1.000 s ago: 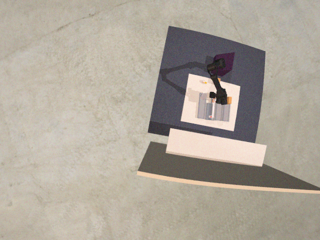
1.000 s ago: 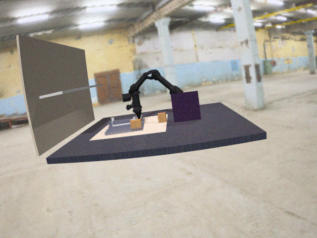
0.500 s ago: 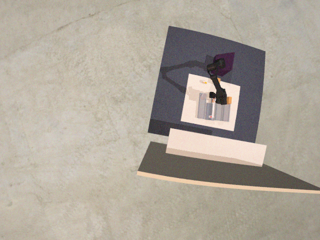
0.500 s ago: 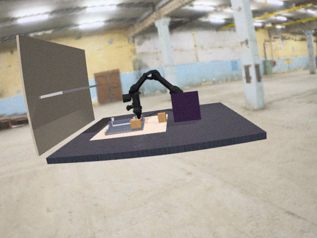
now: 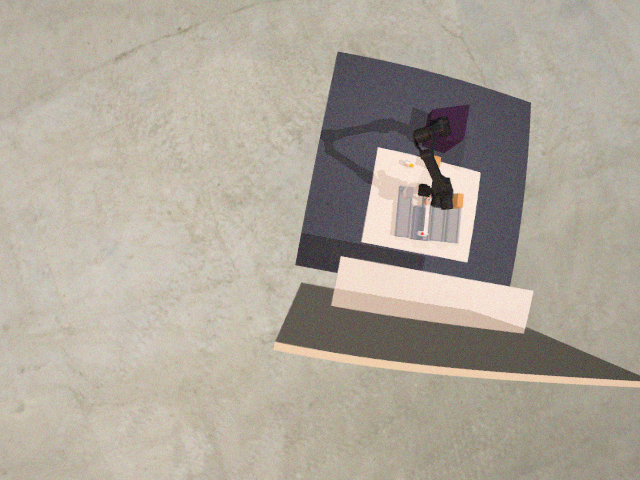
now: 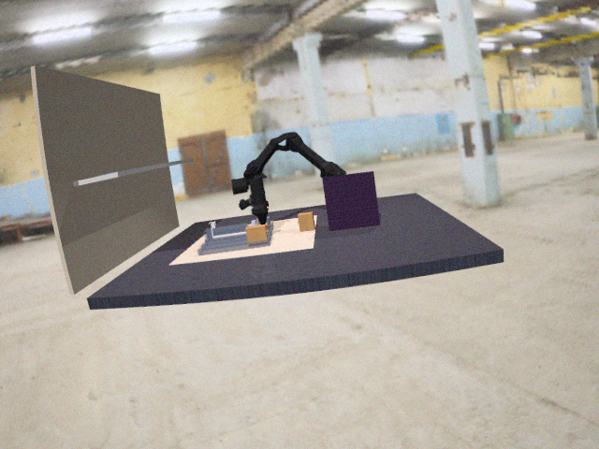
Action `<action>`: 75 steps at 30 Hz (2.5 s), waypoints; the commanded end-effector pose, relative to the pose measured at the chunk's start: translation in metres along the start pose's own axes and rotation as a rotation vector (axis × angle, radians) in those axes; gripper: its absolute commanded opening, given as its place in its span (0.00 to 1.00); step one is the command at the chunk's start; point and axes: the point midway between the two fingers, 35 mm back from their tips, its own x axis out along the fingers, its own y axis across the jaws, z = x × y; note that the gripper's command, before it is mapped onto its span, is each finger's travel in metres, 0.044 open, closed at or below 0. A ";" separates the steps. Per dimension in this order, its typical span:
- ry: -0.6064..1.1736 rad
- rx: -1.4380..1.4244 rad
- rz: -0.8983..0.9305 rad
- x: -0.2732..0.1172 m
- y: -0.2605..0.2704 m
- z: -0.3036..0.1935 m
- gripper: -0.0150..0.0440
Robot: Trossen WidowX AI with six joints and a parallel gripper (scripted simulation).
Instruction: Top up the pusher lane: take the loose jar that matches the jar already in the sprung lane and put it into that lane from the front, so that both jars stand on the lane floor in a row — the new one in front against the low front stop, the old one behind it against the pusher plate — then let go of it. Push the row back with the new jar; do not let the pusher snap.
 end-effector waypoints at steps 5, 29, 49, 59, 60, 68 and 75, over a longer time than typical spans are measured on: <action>-0.009 0.008 -0.006 0.003 -0.002 0.003 0.25; -0.009 0.008 -0.006 0.006 -0.001 0.000 0.25; -0.009 0.008 -0.006 0.006 -0.001 -0.004 0.25; -0.009 0.008 -0.006 0.006 -0.001 -0.005 0.25; -0.009 0.008 -0.006 0.006 -0.001 -0.005 0.25; -0.009 0.008 -0.006 0.007 -0.001 -0.007 0.25; -0.009 0.007 -0.006 0.006 0.000 -0.009 0.25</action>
